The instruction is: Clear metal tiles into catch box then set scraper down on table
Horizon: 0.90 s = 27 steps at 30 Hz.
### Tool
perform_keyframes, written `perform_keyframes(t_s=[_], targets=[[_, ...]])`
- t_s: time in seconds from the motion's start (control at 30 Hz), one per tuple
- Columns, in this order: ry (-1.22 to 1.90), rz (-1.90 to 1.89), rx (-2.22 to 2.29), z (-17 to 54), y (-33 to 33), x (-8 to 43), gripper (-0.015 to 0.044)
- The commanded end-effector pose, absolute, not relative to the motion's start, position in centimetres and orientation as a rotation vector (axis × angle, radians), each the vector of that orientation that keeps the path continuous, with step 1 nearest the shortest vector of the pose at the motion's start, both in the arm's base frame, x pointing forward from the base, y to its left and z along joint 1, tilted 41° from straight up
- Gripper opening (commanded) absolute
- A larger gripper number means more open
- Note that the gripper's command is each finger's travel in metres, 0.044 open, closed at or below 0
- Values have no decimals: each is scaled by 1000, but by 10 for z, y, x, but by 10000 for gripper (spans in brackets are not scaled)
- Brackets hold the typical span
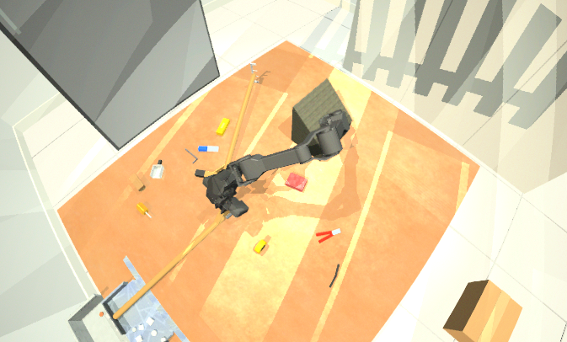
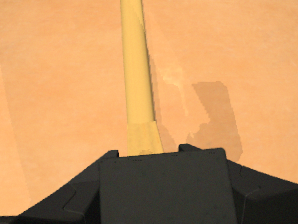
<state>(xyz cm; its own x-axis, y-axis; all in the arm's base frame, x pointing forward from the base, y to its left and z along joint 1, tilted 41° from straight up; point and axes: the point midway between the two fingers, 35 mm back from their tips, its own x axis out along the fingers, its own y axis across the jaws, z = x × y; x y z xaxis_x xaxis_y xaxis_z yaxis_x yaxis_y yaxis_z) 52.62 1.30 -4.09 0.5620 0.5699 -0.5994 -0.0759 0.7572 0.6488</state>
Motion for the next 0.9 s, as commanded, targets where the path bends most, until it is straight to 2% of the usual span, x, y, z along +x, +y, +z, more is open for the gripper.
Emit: perform_keyframes(t_s=[0.0,0.87], targets=[[901,411,614,-40,13,526,0],[897,407,614,-41,7,511,0]])
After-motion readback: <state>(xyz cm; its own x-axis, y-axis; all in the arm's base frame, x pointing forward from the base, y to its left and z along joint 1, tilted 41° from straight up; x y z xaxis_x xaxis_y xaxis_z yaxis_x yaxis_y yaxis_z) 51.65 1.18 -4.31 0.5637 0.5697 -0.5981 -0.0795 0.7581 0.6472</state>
